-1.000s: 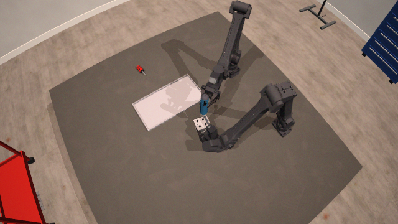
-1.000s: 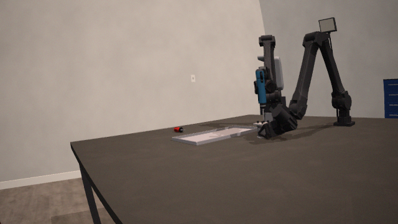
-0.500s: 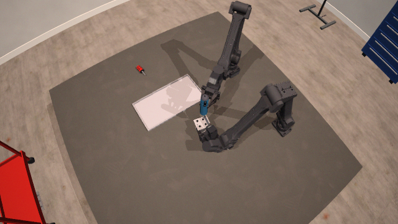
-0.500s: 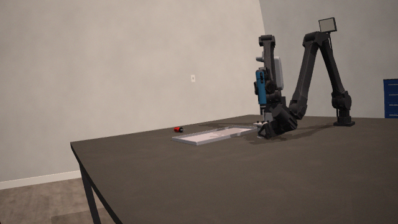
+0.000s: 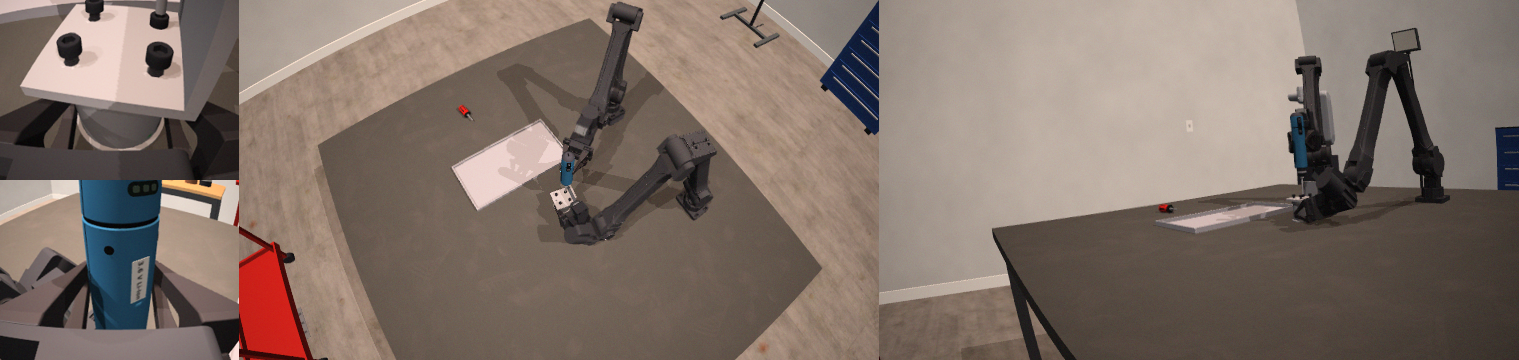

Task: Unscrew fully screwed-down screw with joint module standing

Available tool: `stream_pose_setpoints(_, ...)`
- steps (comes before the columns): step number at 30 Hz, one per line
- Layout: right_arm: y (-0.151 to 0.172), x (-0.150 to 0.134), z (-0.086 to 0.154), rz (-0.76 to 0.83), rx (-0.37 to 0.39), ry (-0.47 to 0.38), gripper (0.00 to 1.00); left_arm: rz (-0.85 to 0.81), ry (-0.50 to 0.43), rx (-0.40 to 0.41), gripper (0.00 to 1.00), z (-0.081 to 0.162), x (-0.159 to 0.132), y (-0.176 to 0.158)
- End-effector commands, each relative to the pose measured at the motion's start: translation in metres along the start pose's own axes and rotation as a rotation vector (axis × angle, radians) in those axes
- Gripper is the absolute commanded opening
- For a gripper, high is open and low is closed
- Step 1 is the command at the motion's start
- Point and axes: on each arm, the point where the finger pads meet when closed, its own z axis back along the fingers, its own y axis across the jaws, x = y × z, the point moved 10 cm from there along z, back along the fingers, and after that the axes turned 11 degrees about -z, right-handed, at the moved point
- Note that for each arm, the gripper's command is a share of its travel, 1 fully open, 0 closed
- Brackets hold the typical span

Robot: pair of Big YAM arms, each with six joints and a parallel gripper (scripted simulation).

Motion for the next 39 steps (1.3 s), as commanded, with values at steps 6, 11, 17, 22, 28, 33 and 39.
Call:
stream_pose_setpoints(6, 0.0074, 0.0127, -0.0012, -0.015, 0.023, -0.069, 0.42, -0.022, -0.006, 0.009, 0.59, -0.0004, 0.0054, 0.0085)
stream_pose_setpoints(11, 0.0062, 0.0062, -0.0013, -0.015, 0.02, -0.052, 0.42, -0.022, -0.006, 0.009, 0.59, -0.0004, 0.0054, 0.0085)
stream_pose_setpoints(17, 0.0061, 0.0055, -0.0013, -0.014, 0.02, -0.053, 0.42, -0.022, -0.006, 0.009, 0.59, -0.0004, 0.0054, 0.0085)
stream_pose_setpoints(22, 0.0066, 0.0081, -0.0007, -0.014, 0.022, -0.061, 0.42, -0.022, -0.006, 0.009, 0.59, -0.0004, 0.0054, 0.0085)
stream_pose_setpoints(28, 0.0061, 0.0056, -0.0021, -0.014, 0.021, -0.056, 0.42, -0.022, -0.006, 0.009, 0.59, -0.0004, 0.0054, 0.0085)
stream_pose_setpoints(33, 0.0059, 0.0045, -0.0006, -0.014, 0.02, -0.054, 0.42, -0.022, -0.006, 0.009, 0.59, -0.0004, 0.0054, 0.0085)
stream_pose_setpoints(39, 0.006, 0.0052, -0.0004, -0.014, 0.021, -0.057, 0.42, -0.022, -0.006, 0.009, 0.59, -0.0004, 0.0054, 0.0085)
